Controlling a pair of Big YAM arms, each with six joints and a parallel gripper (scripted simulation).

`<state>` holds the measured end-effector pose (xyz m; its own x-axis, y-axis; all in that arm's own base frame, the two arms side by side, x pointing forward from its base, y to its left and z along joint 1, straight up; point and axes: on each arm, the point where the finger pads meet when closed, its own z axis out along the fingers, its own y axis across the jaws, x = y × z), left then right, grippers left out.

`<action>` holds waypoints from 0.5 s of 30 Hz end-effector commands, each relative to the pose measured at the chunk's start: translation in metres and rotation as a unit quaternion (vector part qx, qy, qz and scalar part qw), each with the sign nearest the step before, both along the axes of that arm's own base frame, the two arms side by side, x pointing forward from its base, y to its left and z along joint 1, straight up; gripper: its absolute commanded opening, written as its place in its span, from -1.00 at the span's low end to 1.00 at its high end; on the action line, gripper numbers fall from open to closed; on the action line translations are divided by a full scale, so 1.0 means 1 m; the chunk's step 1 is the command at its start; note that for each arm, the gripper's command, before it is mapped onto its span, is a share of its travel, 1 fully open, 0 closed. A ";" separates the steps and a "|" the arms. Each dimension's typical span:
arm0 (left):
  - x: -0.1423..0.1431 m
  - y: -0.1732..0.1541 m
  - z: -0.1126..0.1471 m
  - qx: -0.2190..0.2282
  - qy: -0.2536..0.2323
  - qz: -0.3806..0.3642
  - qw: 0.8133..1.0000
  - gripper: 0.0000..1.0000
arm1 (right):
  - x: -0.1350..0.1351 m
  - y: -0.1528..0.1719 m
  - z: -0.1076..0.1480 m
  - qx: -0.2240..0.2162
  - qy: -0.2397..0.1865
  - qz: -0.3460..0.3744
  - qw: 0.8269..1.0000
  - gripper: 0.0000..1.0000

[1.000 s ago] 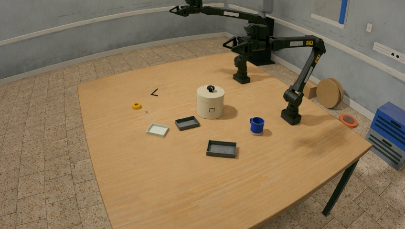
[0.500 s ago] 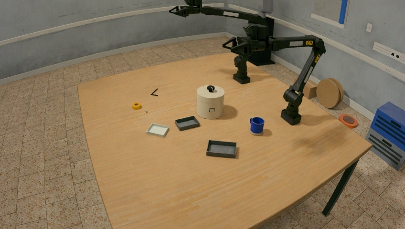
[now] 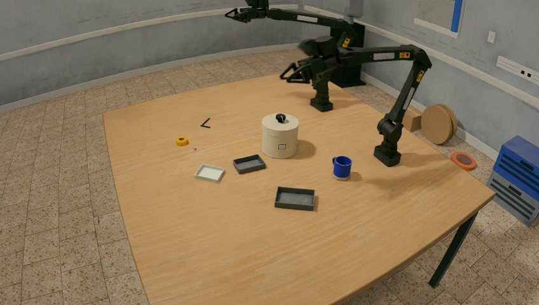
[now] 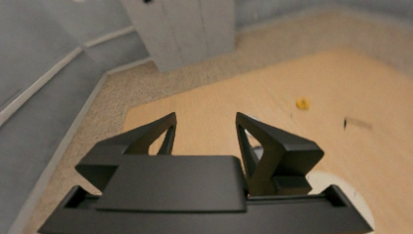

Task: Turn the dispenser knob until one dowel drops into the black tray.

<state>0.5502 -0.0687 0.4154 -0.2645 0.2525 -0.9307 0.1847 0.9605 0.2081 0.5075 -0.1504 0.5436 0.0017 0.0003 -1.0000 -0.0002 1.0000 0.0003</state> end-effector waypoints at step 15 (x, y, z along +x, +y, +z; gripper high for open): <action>0.009 -0.123 -0.076 0.225 0.181 -0.201 0.936 0.39 | 0.001 0.003 0.041 -0.022 -0.032 0.001 0.999 1.00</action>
